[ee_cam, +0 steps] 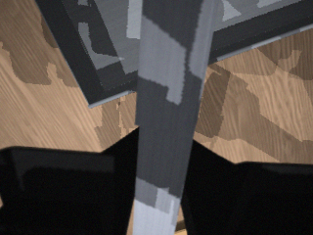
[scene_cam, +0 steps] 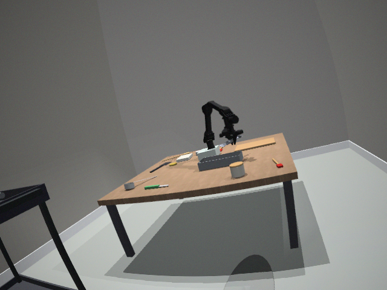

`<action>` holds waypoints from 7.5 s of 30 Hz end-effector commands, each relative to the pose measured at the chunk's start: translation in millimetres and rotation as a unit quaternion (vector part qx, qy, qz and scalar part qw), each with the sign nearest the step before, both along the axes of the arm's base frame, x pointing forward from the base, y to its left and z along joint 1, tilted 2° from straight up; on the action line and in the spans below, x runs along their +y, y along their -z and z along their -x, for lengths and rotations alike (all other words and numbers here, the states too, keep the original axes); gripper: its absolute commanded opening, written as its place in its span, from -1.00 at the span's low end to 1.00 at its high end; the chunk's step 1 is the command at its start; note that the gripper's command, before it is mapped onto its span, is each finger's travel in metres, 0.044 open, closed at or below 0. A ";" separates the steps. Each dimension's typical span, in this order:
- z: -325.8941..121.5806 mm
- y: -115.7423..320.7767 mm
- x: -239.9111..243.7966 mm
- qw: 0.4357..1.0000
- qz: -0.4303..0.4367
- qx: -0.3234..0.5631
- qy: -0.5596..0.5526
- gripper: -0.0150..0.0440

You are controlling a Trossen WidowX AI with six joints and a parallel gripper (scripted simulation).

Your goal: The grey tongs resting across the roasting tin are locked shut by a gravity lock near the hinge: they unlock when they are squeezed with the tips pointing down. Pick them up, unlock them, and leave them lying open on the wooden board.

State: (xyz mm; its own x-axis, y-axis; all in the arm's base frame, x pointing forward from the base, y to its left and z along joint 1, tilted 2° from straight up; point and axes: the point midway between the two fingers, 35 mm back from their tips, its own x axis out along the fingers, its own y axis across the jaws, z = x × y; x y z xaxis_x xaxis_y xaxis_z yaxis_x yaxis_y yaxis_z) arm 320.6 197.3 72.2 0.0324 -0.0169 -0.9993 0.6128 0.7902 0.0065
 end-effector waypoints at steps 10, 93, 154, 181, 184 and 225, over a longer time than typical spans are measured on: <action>31.9 -0.2 57.0 0.990 -0.006 0.001 0.138 -1.00; 178.3 0.0 184.4 0.561 0.013 0.013 -0.828 -1.00; 303.5 1.5 224.0 -0.584 0.018 -0.003 -0.812 -1.00; 321.7 1.1 234.6 -0.715 0.103 -0.008 -0.691 -1.00; 322.8 -0.4 237.7 -0.719 0.139 -0.010 -0.681 -1.00; 340.4 -69.0 211.8 -0.592 0.551 -0.063 -0.585 -1.00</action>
